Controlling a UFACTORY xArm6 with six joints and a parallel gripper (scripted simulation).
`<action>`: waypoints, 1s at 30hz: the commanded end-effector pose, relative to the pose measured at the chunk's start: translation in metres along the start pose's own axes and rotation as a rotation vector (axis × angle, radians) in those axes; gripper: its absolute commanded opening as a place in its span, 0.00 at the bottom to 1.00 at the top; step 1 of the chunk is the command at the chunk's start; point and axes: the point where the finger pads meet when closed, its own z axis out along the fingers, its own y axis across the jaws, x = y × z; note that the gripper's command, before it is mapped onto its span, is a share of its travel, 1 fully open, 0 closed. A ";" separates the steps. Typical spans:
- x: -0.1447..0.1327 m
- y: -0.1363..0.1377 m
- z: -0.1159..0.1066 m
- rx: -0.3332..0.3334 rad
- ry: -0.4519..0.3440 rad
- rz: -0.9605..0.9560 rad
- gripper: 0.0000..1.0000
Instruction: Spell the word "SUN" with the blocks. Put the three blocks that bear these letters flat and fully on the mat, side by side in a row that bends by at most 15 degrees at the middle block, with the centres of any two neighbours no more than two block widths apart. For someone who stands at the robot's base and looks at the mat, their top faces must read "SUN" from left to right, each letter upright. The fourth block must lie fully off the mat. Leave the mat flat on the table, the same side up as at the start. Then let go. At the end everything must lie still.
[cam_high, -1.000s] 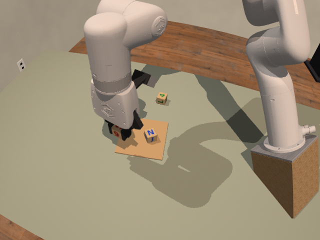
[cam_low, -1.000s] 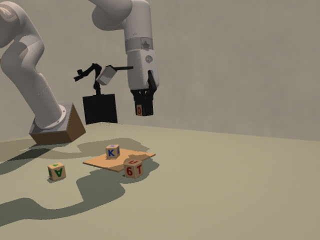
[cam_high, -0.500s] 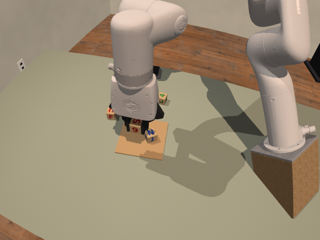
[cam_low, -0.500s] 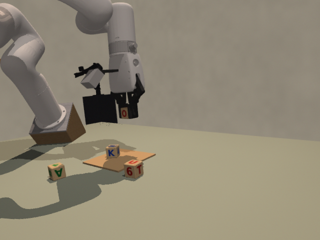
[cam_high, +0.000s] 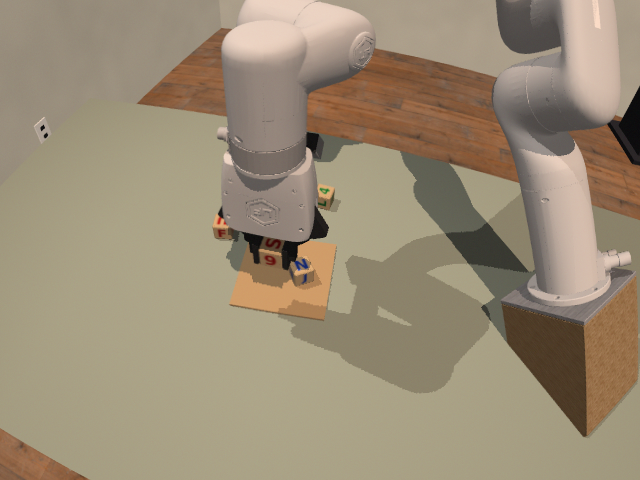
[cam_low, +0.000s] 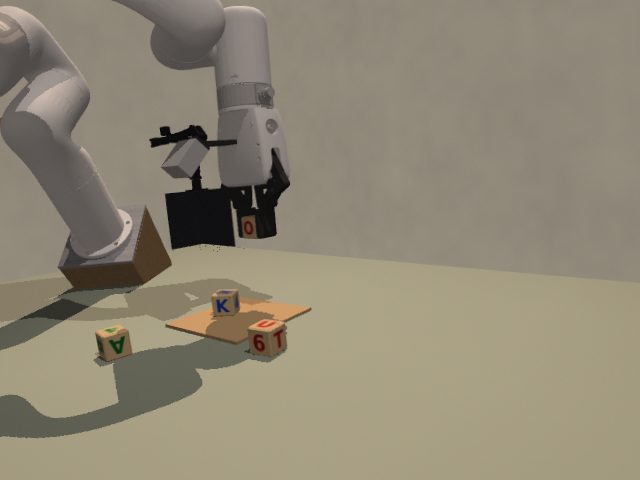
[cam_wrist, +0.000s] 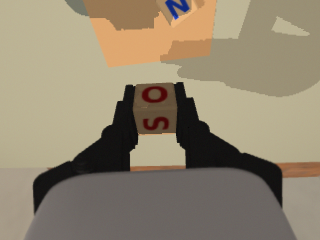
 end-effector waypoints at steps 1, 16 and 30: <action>0.000 -0.001 0.005 0.002 -0.001 0.001 0.27; 0.000 -0.001 0.063 0.002 -0.001 0.001 0.27; 0.000 -0.001 0.093 0.002 -0.001 0.001 0.27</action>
